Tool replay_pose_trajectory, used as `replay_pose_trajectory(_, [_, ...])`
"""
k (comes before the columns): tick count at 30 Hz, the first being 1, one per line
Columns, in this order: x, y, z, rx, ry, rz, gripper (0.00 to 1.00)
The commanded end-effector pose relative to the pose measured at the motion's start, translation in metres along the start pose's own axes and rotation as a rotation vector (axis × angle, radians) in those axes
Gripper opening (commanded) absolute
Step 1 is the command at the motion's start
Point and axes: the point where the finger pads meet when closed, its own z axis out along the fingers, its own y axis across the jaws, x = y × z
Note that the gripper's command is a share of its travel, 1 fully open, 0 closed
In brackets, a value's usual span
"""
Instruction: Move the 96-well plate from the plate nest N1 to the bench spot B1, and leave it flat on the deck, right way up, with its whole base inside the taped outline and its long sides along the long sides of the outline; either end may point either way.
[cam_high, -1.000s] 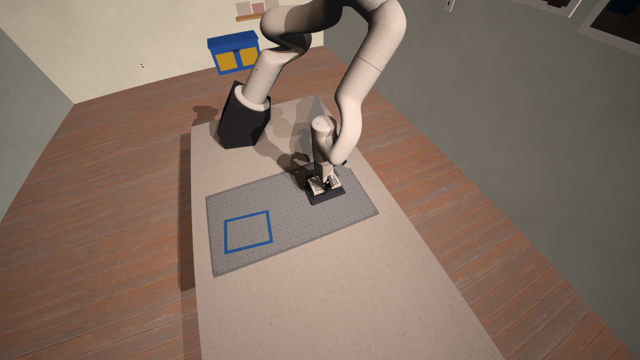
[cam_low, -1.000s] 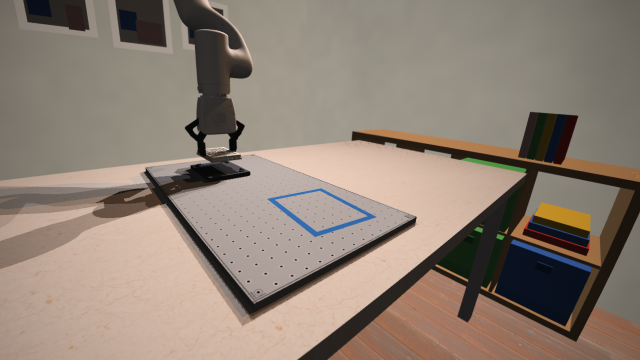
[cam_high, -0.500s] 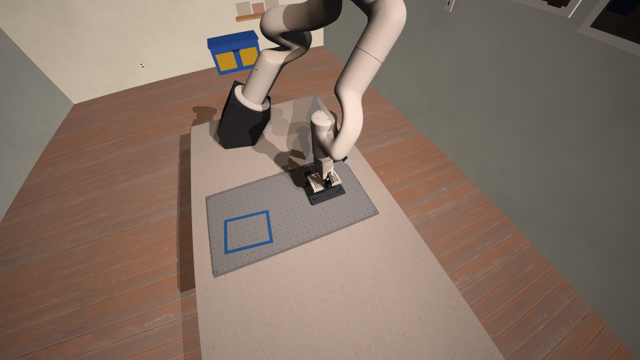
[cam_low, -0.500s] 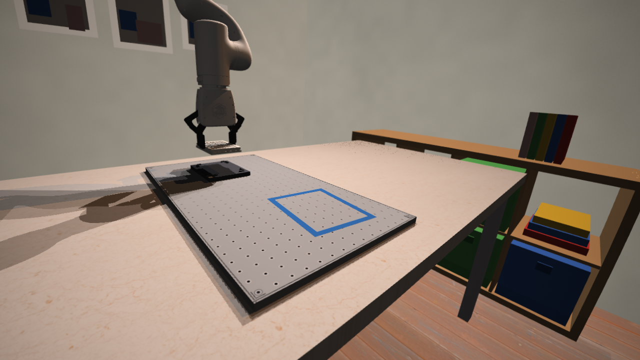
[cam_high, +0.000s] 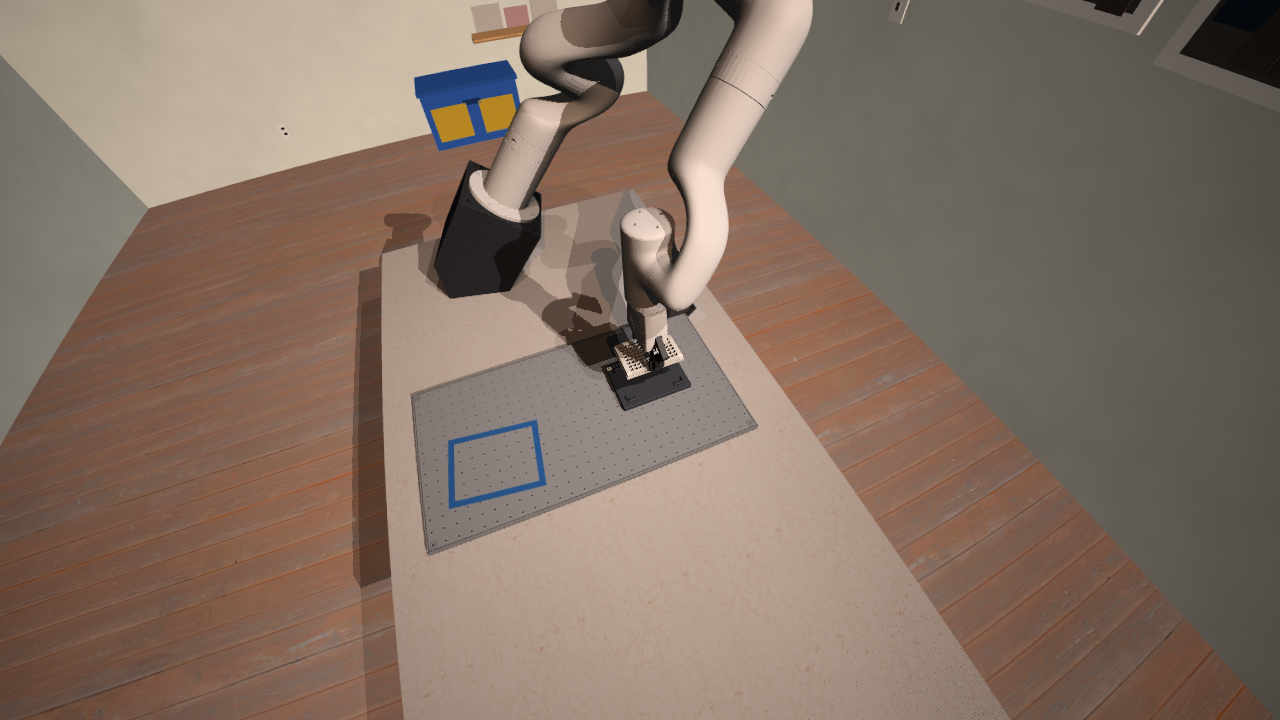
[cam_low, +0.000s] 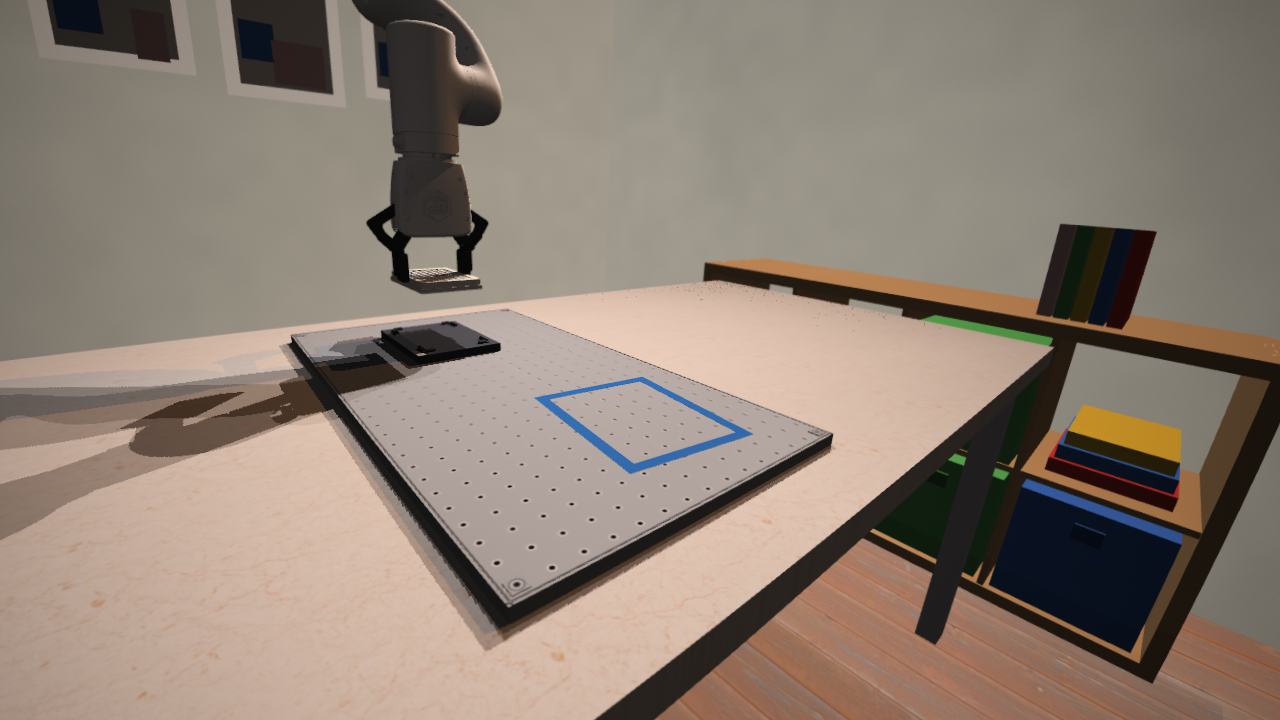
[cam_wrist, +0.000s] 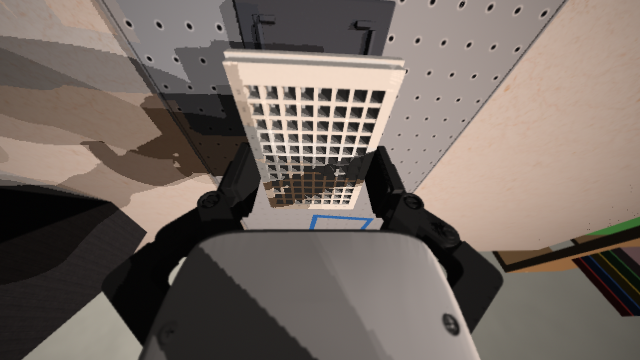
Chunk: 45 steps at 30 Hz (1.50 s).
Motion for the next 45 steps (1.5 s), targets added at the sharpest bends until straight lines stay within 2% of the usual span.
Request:
replay_pose_trajectory(1, [0.000, 0.001, -0.003, -0.001, 0.000, 0.000, 0.00])
replay_pose_trajectory(12, [0.000, 0.001, -0.003, -0.001, 0.000, 0.000, 0.00])
replay_pose_trajectory(16, [-0.013, 0.003, -0.002, -0.001, 0.000, 0.123, 0.00])
replay_pose_trajectory(45, [-0.098, 0.019, 0.000, -0.001, 0.000, 0.123, 0.00])
